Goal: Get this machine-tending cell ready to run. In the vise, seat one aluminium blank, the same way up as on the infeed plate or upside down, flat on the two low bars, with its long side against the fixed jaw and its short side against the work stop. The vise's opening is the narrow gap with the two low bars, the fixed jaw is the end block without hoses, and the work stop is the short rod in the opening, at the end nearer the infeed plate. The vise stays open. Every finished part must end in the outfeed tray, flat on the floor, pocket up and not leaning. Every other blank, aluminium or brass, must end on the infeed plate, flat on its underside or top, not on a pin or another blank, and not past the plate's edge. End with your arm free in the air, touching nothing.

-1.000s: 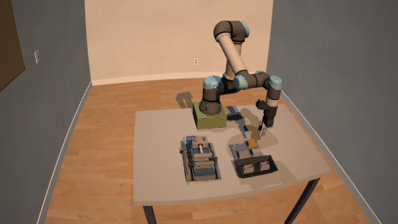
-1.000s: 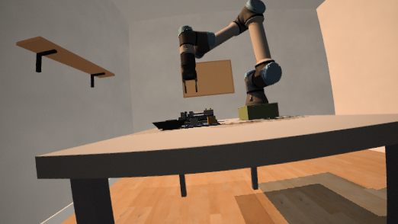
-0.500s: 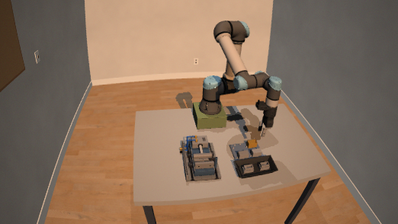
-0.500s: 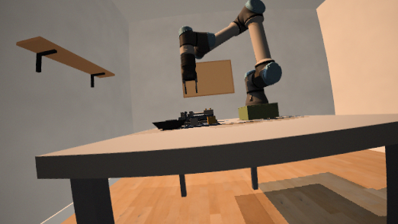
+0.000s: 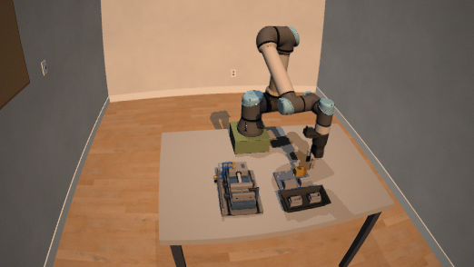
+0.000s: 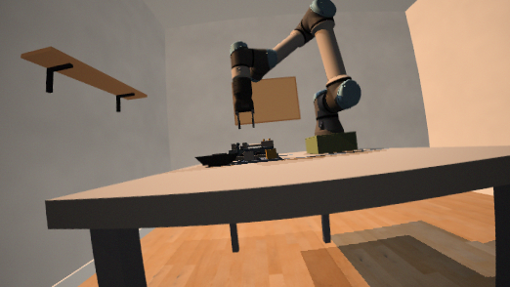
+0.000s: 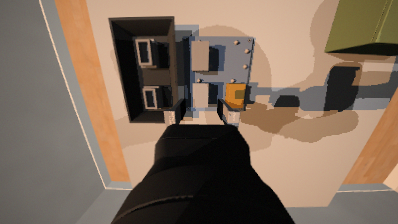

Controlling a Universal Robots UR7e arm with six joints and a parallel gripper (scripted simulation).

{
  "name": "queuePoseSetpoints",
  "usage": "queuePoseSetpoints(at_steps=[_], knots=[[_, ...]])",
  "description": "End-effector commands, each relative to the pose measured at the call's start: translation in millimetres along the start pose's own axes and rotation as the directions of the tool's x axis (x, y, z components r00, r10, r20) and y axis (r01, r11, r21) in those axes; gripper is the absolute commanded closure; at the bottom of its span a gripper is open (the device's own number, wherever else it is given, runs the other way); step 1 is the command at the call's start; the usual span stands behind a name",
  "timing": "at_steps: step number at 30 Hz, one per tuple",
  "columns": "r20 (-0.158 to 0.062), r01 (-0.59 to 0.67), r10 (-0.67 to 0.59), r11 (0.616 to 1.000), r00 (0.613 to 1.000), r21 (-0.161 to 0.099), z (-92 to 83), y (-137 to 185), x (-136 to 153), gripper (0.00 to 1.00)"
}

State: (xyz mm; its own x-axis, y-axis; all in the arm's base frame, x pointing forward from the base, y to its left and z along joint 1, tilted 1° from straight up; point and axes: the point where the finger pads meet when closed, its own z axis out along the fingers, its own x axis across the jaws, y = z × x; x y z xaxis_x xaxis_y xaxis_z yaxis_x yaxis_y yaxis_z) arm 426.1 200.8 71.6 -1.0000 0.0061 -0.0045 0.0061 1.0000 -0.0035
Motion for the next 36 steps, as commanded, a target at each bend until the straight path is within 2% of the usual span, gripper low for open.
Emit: queuePoseSetpoints(at_steps=[1, 10, 12, 20, 27, 36], knots=[[0.002, -0.001, 0.001, 1.0, 1.0, 0.0, 26.7, 0.1, -0.5, 0.0], [0.002, -0.001, 0.001, 1.0, 1.0, 0.0, 62.4, 0.2, -0.3, 0.0], [0.002, -0.001, 0.001, 1.0, 1.0, 0.0, 62.4, 0.2, -0.3, 0.0], [0.002, -0.001, 0.001, 1.0, 1.0, 0.0, 83.7, 0.3, -0.1, 0.0], [0.002, -0.001, 0.001, 1.0, 1.0, 0.0, 92.3, 0.3, -0.1, 0.0], [0.003, -0.001, 0.001, 1.0, 1.0, -0.001, 93.4, 0.4, -0.7, 0.0]])
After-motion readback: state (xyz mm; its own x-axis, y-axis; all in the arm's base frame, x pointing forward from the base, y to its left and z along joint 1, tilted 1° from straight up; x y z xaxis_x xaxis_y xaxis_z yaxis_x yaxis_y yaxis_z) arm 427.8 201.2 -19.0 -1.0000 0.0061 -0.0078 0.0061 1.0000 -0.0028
